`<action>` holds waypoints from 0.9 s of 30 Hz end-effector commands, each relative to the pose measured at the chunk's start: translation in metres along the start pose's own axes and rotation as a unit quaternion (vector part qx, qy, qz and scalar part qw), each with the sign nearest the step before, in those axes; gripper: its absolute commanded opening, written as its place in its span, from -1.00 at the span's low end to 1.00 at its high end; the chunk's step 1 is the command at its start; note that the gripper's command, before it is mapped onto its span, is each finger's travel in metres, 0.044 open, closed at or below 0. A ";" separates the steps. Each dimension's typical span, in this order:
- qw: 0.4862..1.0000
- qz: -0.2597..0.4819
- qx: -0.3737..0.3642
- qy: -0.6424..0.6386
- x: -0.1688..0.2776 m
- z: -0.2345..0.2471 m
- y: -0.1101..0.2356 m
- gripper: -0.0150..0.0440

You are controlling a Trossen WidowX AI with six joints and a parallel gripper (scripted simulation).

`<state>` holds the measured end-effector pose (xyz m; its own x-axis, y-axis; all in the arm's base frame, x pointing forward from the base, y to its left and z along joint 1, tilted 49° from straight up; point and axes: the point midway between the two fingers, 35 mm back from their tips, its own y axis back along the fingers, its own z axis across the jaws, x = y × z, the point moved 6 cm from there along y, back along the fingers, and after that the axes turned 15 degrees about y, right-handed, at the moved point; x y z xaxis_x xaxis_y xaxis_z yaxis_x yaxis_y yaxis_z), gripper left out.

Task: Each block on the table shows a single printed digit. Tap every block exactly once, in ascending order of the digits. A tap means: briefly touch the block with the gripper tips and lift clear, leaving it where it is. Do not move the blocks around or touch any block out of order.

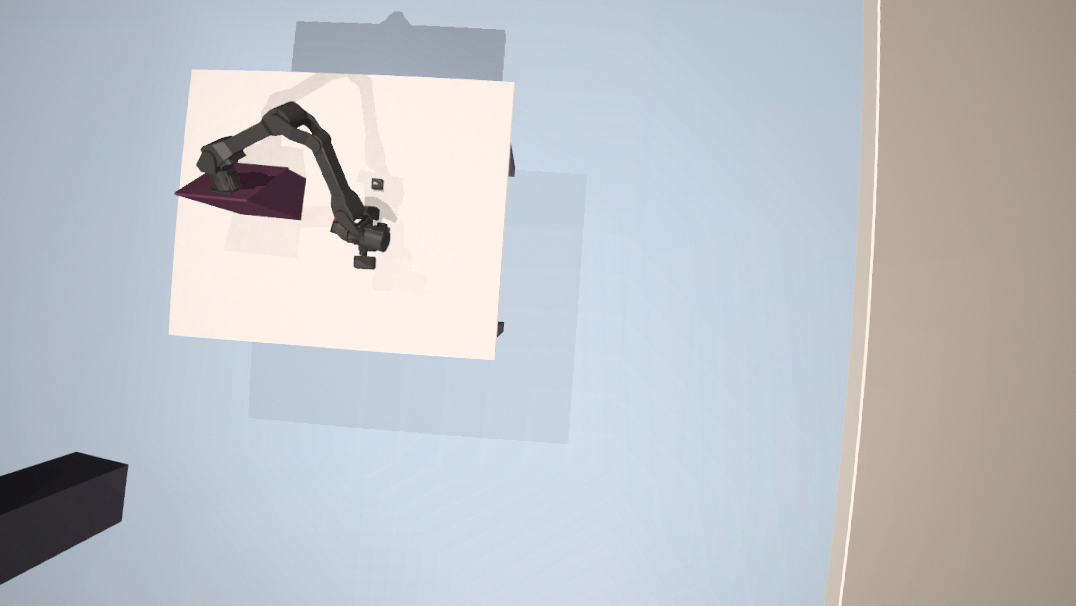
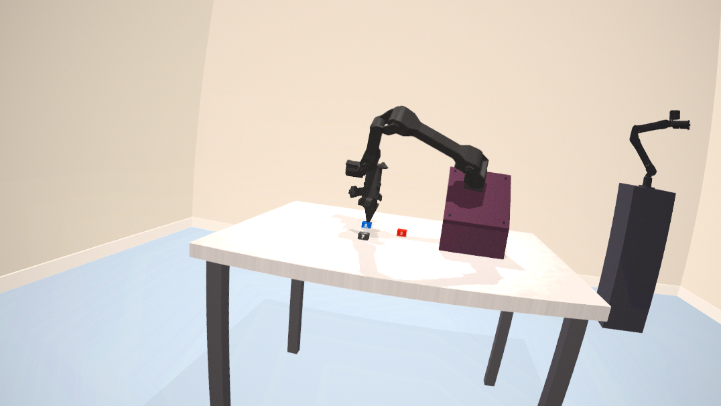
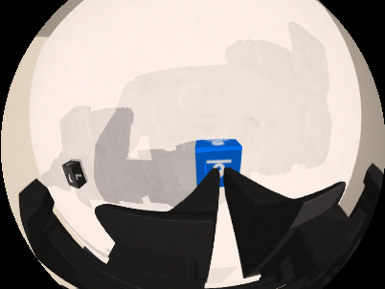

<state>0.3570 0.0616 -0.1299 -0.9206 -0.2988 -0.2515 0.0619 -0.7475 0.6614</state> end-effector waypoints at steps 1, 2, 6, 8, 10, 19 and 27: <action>1.000 0.001 -0.002 -0.004 0.002 0.000 -0.003 -0.42; 1.000 0.000 0.000 -0.001 0.000 0.000 0.003 -0.42; 1.000 0.001 -0.002 -0.004 0.001 -0.001 0.027 -0.42; 1.000 0.001 -0.002 -0.004 0.001 -0.001 0.027 -0.42; 1.000 0.001 0.000 -0.004 0.000 -0.002 0.040 -0.42; 1.000 0.001 0.000 -0.003 0.001 -0.002 0.109 -0.42; 1.000 0.003 0.015 -0.014 -0.031 0.088 0.112 -0.42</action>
<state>0.3602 0.0173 -0.0166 -0.9339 -0.2890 -0.2106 0.0723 -0.7294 0.6802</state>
